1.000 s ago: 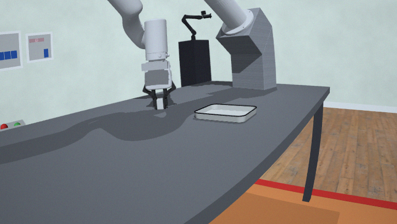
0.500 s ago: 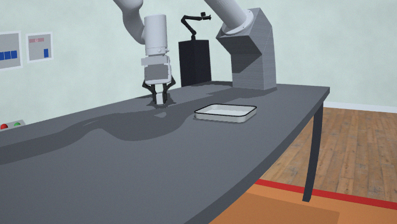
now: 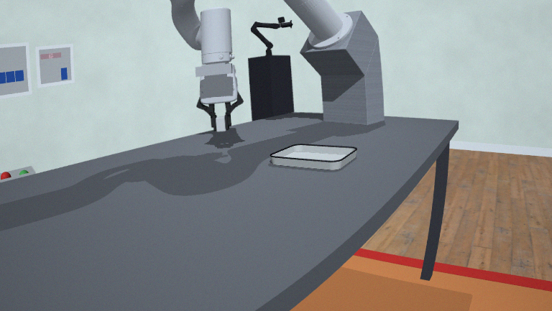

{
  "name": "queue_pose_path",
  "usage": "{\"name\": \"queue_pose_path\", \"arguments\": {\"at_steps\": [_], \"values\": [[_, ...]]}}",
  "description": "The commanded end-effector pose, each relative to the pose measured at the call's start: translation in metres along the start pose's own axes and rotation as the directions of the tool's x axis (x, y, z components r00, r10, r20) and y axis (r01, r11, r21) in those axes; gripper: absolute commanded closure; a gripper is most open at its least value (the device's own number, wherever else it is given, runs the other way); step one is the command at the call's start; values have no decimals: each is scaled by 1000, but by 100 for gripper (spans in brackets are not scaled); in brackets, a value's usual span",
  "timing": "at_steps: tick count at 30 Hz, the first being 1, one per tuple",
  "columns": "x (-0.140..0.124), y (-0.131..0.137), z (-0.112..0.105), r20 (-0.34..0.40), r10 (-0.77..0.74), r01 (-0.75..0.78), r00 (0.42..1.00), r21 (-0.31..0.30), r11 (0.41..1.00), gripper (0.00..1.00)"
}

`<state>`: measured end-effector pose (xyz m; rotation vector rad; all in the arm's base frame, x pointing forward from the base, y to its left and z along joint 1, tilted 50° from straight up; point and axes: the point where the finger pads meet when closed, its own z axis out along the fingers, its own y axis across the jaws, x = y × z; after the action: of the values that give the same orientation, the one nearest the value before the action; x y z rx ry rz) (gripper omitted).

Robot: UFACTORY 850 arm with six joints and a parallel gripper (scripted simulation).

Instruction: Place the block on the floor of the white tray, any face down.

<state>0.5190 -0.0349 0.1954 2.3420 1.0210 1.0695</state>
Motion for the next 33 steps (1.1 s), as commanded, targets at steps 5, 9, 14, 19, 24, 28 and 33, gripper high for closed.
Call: {"name": "queue_pose_path", "arguments": {"at_steps": [5, 9, 14, 19, 24, 28, 33], "values": [[0, 0, -8, 0, 0, 0, 1000, 0, 1000, 100], [0, 0, -8, 0, 0, 0, 1000, 0, 1000, 100], [0, 0, -8, 0, 0, 0, 1000, 0, 1000, 100], [0, 0, -8, 0, 0, 0, 1000, 0, 1000, 100], [4, -5, -7, -1, 0, 0, 1000, 0, 1000, 100], [34, -44, -7, -1, 1, -1, 1000, 0, 1000, 100], [71, -95, -8, 0, 0, 0, 1000, 0, 1000, 100]]}}
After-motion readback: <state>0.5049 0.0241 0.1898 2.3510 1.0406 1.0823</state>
